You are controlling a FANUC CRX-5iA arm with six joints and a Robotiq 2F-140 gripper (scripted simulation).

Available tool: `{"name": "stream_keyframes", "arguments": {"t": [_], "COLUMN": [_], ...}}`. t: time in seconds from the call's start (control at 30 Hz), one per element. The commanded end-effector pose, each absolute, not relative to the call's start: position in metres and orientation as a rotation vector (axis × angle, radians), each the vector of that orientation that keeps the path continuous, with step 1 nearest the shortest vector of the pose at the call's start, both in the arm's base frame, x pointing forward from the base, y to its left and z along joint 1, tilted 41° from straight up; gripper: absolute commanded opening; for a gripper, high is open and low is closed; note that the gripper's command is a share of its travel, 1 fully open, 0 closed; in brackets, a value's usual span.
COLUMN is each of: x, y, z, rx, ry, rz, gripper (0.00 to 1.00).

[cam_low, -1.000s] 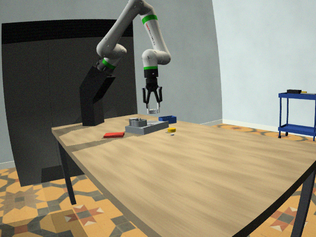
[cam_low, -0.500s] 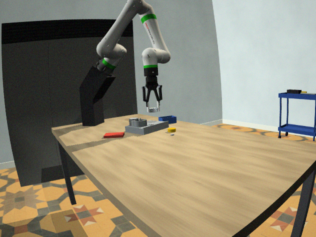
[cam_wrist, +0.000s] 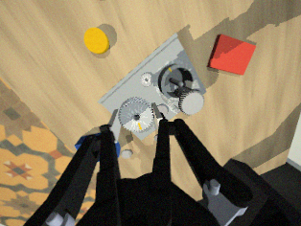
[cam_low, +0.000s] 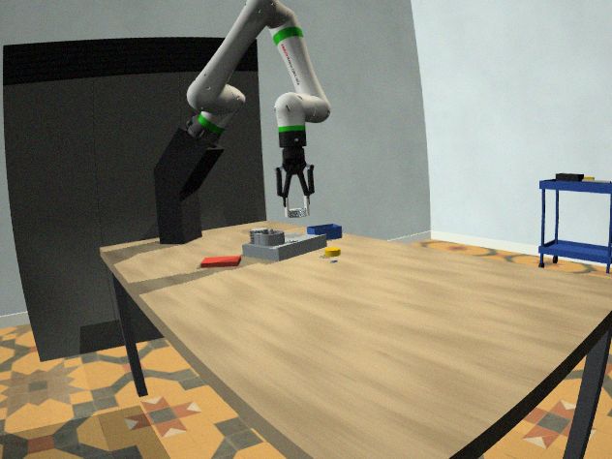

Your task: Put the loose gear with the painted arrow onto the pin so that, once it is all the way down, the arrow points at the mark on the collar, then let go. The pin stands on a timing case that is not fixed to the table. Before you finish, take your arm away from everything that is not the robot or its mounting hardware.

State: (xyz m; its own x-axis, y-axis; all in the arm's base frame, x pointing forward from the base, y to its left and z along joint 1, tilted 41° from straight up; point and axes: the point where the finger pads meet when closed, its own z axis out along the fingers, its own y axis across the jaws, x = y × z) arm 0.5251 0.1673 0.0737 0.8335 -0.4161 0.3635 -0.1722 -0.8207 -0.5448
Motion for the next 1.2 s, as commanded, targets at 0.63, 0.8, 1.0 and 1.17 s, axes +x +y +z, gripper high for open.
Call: {"name": "stream_keyframes", "arguments": {"t": [0.63, 0.8, 1.0, 1.17], "x": [0.525, 0.526, 0.533, 0.535], "y": [0.167, 0.154, 0.078, 0.070], "z": [0.074, 0.067, 0.033, 0.031], "rx": [-2.509, -2.518, -2.517, -2.508], "ry": [0.433, 0.437, 0.437, 0.434], "rz": [-0.654, -0.650, -0.647, -0.654], "gripper": [0.00, 0.00, 0.00, 0.00]}}
